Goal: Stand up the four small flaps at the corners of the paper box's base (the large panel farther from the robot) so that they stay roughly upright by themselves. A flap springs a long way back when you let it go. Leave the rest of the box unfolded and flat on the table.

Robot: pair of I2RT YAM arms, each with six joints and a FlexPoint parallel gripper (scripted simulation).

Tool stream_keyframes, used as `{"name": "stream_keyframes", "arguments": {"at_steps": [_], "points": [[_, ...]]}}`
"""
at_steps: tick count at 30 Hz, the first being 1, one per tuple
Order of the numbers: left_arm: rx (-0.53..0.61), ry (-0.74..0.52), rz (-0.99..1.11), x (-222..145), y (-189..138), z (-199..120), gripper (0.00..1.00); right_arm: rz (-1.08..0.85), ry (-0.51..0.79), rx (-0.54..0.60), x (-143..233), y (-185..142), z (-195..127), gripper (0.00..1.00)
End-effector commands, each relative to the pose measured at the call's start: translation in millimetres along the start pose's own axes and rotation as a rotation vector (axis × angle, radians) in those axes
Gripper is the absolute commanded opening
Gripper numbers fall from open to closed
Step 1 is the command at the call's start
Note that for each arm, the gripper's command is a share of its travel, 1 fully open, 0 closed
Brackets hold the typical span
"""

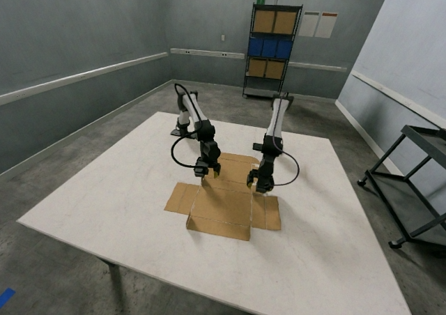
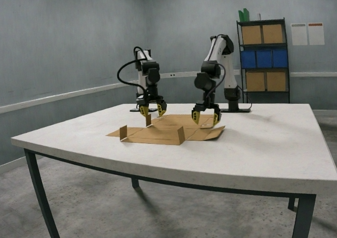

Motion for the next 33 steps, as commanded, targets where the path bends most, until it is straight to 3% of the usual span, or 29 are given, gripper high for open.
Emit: {"name": "stream_keyframes", "arguments": {"at_steps": [1,12,18,21,33], "points": [[0.015,0.007,0.002,0,-4,9,0.77,0.003,0.007,-0.053,-11,8,-13,0.77],[0.011,0.006,0.002,0,-3,9,0.77,-0.013,-0.059,-0.049,-56,-1,15,0.77],[0.017,0.009,-0.007,1,-6,12,0.77,-0.027,-0.033,-0.080,-45,8,7,0.77],[-0.009,-0.002,-0.001,-1,1,1,0.77,-0.035,-0.076,-0.027,-49,-1,34,0.77],[0.019,0.009,-0.004,1,-6,12,0.77,-0.036,-0.114,-0.021,-50,-3,28,0.77]]}}
Point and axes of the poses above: on each arm, the point where the finger pads meet when closed, its own z axis out along the fingers, its own x axis across the jaws, y = z × x, the point moved 5 cm from there along -z, back along the fingers, and after that the axes turned 3 degrees about -z, right-handed, at the moved point
